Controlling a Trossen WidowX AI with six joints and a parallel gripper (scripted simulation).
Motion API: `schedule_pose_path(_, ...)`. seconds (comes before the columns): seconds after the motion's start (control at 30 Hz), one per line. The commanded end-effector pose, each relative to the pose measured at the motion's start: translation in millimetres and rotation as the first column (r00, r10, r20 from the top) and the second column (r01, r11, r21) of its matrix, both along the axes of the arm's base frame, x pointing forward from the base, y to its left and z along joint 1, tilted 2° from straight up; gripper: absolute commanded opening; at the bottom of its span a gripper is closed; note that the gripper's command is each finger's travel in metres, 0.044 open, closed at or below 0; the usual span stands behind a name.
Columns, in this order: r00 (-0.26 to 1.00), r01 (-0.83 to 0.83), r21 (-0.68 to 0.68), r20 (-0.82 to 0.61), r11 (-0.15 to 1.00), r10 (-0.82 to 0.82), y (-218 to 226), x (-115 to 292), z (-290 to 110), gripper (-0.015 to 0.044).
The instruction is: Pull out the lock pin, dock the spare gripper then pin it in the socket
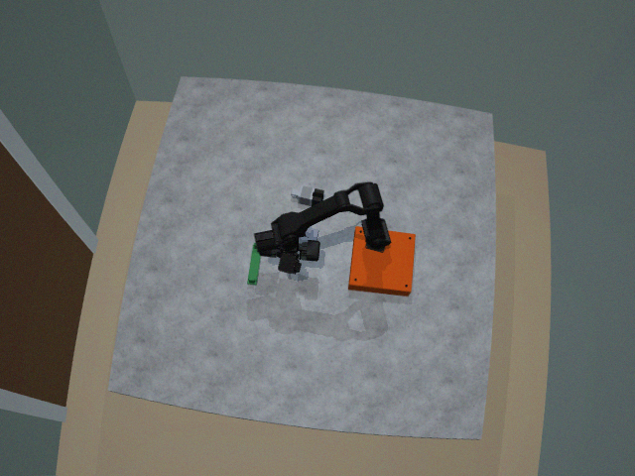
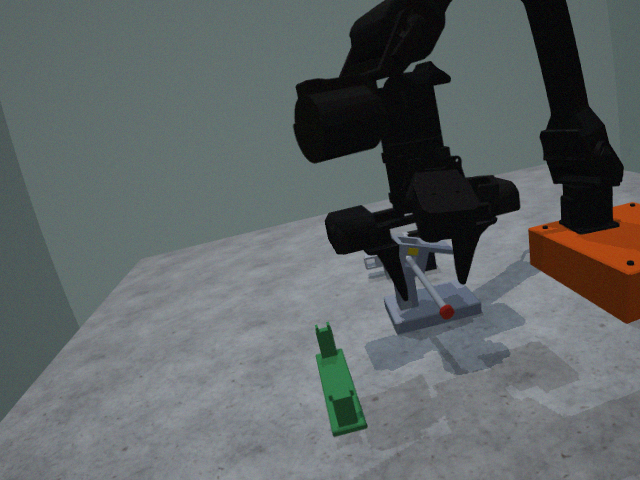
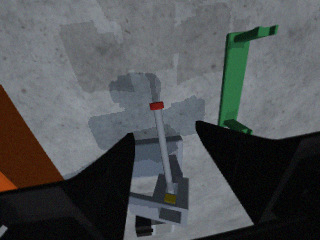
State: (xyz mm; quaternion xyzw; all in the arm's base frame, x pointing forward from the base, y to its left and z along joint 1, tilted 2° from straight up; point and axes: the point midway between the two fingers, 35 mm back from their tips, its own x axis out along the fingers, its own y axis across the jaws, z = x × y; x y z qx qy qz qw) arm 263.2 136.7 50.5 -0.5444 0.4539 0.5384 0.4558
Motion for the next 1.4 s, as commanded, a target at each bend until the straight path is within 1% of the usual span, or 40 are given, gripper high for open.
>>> schedule_pose_path(0.0, 1.0, 0.005, -0.006, -0.005, 1.0, -0.005, -0.7, -1.1, -8.4, 0.03)
schedule_pose_path(0.57, 1.0, 0.005, -0.006, -0.005, 1.0, -0.005, -0.8, -3.3, -35.6, 0.03)
schedule_pose_path(0.77, 1.0, 0.005, -0.006, -0.005, 1.0, -0.005, -0.8, -3.4, -36.6, 0.03)
schedule_pose_path(1.13, 1.0, 0.005, -0.006, -0.005, 1.0, -0.005, -0.8, -3.4, -36.6, 0.0011)
schedule_pose_path(1.2, 1.0, 0.005, -0.006, -0.005, 1.0, -0.005, -0.8, -3.4, -36.6, 0.0)
schedule_pose_path(1.37, 1.0, 0.005, -0.006, -0.005, 1.0, -0.005, -0.8, -3.6, -36.6, 0.0)
